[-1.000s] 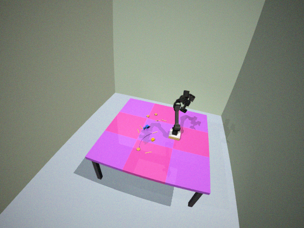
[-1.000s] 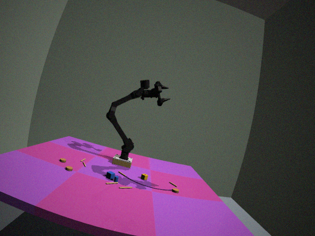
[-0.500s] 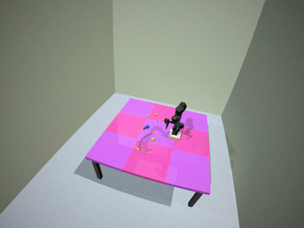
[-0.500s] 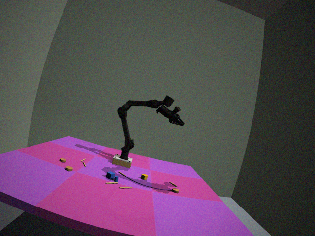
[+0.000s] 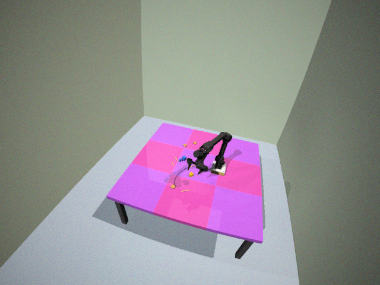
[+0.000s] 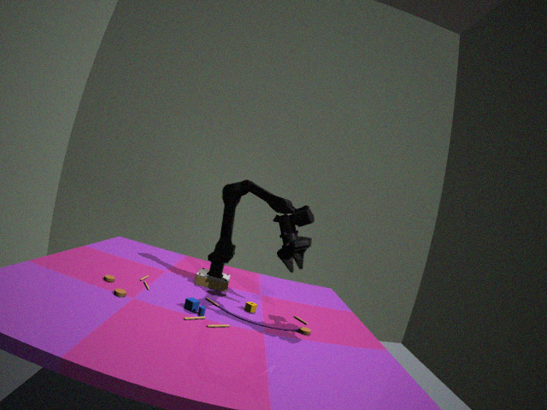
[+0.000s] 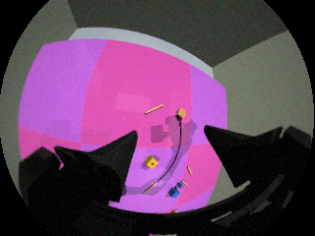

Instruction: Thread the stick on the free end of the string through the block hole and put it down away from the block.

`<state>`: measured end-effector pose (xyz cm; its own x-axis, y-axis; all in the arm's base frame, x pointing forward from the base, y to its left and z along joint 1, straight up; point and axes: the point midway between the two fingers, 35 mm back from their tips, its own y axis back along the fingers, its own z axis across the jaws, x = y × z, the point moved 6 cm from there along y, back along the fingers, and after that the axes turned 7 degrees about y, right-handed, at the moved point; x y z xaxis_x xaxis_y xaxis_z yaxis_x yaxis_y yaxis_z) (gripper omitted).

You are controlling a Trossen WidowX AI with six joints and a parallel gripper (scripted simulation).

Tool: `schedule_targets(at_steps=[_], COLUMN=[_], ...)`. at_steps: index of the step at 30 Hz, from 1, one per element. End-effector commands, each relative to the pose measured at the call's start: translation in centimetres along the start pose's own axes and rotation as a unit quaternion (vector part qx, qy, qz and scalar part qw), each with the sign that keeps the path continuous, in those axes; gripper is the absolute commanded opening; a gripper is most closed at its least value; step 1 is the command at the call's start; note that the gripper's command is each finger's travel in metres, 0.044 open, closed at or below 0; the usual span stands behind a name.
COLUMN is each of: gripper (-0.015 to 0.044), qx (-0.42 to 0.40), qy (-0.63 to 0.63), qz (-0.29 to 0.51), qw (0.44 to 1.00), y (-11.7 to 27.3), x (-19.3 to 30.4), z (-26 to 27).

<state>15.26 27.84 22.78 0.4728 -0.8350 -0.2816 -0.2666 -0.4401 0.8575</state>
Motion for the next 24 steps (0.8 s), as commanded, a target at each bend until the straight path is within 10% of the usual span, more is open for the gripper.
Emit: schedule_targets(at_steps=[1, 8, 24], gripper=[0.044, 0.044, 0.044], qx=[-0.089, -0.233, -0.23], qy=[0.09, 0.197, 0.128], qz=[0.068, 0.093, 0.11], qw=[0.99, 0.948, 0.959], y=[-4.0, -7.4, -7.4], x=[5.4, 12.9, 13.1], z=[0.5, 2.4, 2.4])
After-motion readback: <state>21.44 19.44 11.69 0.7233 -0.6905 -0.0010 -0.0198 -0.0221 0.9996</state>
